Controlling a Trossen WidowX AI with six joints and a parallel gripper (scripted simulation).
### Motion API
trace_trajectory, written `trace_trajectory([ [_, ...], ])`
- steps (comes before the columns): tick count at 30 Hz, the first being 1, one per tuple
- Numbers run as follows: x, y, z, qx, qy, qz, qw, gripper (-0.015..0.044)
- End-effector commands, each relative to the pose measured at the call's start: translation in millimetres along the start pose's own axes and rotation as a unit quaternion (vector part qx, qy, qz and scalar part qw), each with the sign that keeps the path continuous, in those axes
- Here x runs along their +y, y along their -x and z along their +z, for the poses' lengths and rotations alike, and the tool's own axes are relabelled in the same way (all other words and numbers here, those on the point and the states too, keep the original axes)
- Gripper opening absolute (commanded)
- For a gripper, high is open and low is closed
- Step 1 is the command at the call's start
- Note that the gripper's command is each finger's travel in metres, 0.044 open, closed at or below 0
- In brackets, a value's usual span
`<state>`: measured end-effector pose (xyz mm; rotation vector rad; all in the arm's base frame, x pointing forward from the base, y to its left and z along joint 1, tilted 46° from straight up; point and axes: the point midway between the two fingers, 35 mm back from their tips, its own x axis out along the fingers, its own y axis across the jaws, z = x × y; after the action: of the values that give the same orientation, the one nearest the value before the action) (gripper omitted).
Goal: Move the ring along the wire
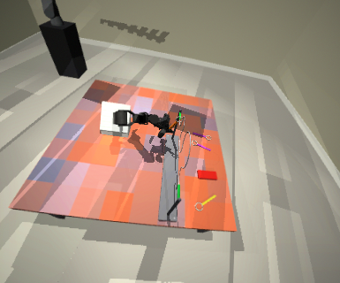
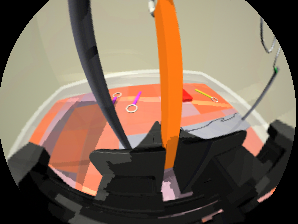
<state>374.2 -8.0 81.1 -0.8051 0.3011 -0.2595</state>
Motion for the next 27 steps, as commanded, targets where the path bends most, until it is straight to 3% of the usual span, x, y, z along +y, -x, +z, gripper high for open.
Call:
trace_trajectory([
  [1, 0.2, 0.0, 0.0, -0.001, 0.002, 0.001, 1.000, -0.0150],
  [3, 0.2, 0.0, 0.0, -0.001, 0.002, 0.001, 1.000, -0.0150],
  [15, 0.1, 2.1, 0.2, 0.000, 0.000, 0.000, 1.000, 0.0160],
  [27, 0.9, 47.0, 0.1, 0.000, 0.002, 0.002, 1.000, 0.0160],
])
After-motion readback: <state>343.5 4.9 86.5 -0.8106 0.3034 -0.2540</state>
